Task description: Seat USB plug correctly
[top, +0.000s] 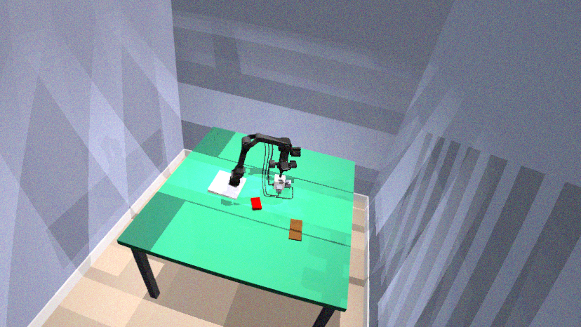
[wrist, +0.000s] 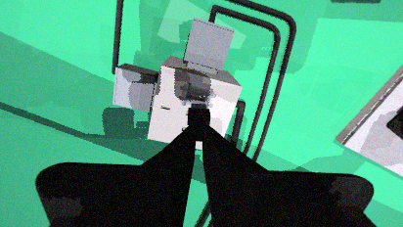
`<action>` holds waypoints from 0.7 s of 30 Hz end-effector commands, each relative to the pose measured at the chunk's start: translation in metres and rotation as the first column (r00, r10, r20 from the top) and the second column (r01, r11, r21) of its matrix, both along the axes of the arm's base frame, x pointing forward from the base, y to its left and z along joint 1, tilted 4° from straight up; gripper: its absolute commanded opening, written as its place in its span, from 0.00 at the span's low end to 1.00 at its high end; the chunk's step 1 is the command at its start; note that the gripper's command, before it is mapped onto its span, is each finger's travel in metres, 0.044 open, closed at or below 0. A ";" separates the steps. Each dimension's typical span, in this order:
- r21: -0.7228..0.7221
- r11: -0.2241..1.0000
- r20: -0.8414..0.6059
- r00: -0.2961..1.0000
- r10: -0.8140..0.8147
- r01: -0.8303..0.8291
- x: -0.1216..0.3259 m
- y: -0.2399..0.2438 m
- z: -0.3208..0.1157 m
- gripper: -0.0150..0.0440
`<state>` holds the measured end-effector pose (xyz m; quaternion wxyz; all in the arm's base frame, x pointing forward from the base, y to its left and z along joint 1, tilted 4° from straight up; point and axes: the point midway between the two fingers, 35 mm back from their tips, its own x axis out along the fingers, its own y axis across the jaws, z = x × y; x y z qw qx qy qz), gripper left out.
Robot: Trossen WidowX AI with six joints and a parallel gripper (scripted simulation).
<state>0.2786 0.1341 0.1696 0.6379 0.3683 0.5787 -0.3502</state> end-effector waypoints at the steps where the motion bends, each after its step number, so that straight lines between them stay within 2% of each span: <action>1: -0.007 0.996 -0.003 0.996 0.087 -0.087 0.000 0.000 0.000 0.25; 11: -0.028 0.940 -0.013 0.940 0.340 -0.340 0.000 0.000 0.000 0.25; 21: -0.045 0.819 -0.028 0.821 0.571 -0.571 0.000 0.000 0.000 0.25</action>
